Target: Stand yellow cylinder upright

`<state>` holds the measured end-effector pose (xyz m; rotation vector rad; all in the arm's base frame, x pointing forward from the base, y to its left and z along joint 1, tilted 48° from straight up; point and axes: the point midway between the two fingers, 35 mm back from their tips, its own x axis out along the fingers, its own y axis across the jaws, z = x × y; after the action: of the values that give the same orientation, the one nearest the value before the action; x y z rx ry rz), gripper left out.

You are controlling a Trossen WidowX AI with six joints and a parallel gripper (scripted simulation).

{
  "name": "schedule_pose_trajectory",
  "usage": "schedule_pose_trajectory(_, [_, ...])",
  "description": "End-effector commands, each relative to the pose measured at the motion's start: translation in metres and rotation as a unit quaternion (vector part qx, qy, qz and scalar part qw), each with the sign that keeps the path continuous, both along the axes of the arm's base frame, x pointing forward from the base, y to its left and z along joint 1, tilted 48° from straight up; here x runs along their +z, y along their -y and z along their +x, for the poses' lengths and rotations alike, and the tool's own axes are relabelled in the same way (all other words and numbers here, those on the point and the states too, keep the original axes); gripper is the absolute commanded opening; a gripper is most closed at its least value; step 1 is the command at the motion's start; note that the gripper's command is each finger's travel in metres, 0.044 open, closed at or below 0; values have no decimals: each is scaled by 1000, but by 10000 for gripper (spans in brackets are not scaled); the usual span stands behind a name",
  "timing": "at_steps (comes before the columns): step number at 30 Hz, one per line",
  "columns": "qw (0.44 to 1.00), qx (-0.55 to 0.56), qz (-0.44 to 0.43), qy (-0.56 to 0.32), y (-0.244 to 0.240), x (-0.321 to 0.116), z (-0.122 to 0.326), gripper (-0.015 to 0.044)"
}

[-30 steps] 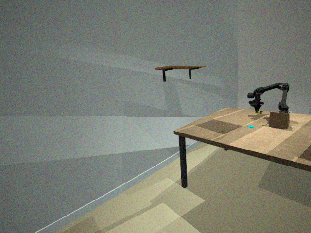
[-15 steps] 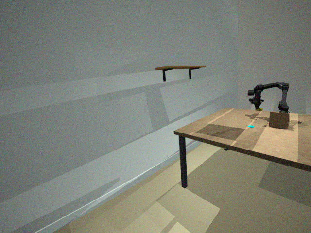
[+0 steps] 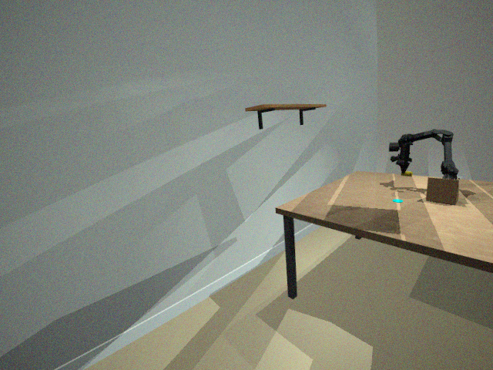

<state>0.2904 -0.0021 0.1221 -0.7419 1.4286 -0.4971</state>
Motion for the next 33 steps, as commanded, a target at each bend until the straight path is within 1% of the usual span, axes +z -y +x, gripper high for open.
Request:
schedule_pose_trajectory(1, [1000, 22, 2, -18, -11, -7, 4, 105])
schedule_pose_trajectory(17, [989, 106, -1, -101, -52, -40, 4, 105])
schedule_pose_trajectory(33, [965, 186, -10, -183, -90, -75, -3, 105])
